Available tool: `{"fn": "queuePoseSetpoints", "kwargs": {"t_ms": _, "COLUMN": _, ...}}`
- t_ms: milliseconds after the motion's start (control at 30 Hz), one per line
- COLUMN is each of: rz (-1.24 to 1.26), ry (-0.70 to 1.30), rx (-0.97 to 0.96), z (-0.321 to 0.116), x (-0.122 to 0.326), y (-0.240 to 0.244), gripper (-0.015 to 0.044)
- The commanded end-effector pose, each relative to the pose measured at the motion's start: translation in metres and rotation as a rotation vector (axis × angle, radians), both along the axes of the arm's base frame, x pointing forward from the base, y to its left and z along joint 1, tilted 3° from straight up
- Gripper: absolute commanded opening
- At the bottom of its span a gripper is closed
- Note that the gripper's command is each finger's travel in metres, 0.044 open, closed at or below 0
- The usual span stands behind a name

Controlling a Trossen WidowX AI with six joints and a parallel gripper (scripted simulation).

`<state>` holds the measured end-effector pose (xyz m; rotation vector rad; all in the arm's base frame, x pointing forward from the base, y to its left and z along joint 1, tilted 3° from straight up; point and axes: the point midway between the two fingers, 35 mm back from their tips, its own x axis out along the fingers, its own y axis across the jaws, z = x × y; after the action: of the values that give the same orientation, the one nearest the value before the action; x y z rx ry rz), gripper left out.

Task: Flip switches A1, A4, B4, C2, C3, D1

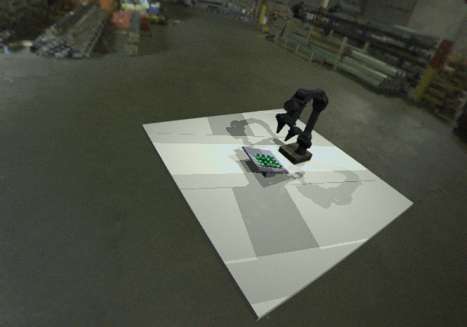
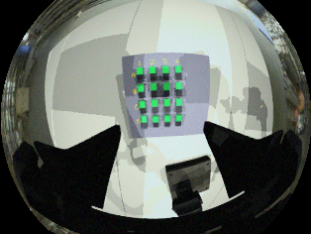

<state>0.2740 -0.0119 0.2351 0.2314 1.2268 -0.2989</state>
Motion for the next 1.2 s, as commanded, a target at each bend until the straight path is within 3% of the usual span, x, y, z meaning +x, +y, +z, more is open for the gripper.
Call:
{"fn": "queuePoseSetpoints", "kwargs": {"t_ms": 0, "rz": 0.000, "ry": 0.001, "rx": -0.001, "z": -0.002, "x": 0.003, "y": 0.000, "gripper": 0.0374}}
{"fn": "queuePoseSetpoints", "kwargs": {"t_ms": 233, "rz": 0.017, "ry": 0.023, "rx": -0.027, "z": -0.078, "x": 0.078, "y": 0.016, "gripper": 0.0190}}
{"fn": "queuePoseSetpoints", "kwargs": {"t_ms": 467, "rz": 0.017, "ry": 0.024, "rx": -0.027, "z": -0.081, "x": 0.080, "y": 0.016, "gripper": 0.0006}}
{"fn": "queuePoseSetpoints", "kwargs": {"t_ms": 667, "rz": 0.017, "ry": 0.000, "rx": -0.036, "z": -0.113, "x": 0.089, "y": 0.012, "gripper": 0.0000}}
{"fn": "queuePoseSetpoints", "kwargs": {"t_ms": 1167, "rz": 0.017, "ry": -0.001, "rx": -0.037, "z": -0.127, "x": 0.093, "y": 0.010, "gripper": 0.0000}}
